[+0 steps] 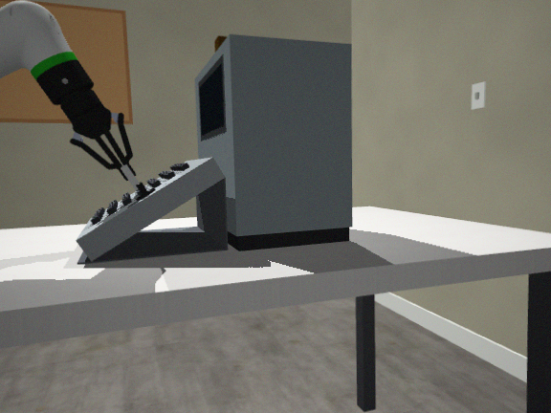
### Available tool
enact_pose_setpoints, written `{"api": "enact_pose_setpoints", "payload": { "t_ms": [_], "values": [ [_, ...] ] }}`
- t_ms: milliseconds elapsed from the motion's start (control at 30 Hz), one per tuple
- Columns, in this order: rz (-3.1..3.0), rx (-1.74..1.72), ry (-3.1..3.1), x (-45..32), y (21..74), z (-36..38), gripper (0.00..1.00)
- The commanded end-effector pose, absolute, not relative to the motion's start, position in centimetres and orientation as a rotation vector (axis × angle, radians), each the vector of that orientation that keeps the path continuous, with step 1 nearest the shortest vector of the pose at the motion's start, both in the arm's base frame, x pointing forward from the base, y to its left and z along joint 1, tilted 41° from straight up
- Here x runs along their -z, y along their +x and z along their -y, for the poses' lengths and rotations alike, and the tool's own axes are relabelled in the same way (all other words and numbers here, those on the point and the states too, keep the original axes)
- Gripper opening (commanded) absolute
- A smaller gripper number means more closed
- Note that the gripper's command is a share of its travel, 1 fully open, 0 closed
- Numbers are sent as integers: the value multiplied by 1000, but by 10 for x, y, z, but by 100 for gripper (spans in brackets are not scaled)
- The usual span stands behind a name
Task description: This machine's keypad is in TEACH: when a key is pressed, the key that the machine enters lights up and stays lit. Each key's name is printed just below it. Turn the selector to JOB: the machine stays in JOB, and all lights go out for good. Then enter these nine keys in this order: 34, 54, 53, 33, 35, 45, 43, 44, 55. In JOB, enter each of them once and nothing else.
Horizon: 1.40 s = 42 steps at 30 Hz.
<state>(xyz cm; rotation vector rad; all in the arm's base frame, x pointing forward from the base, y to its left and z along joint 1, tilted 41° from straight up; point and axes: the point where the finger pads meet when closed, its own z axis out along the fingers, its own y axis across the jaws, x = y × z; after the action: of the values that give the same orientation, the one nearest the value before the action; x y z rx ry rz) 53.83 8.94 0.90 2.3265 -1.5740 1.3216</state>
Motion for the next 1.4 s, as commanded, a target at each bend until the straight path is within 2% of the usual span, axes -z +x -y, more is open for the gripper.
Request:
{"api": "enact_pose_setpoints", "payload": {
  "t_ms": [0, 1367],
  "values": [
    [1574, -1321, 2327, -9, 539, -90, 0],
    [1574, -1321, 2327, -18, 530, -96, 0]
  ]
}}
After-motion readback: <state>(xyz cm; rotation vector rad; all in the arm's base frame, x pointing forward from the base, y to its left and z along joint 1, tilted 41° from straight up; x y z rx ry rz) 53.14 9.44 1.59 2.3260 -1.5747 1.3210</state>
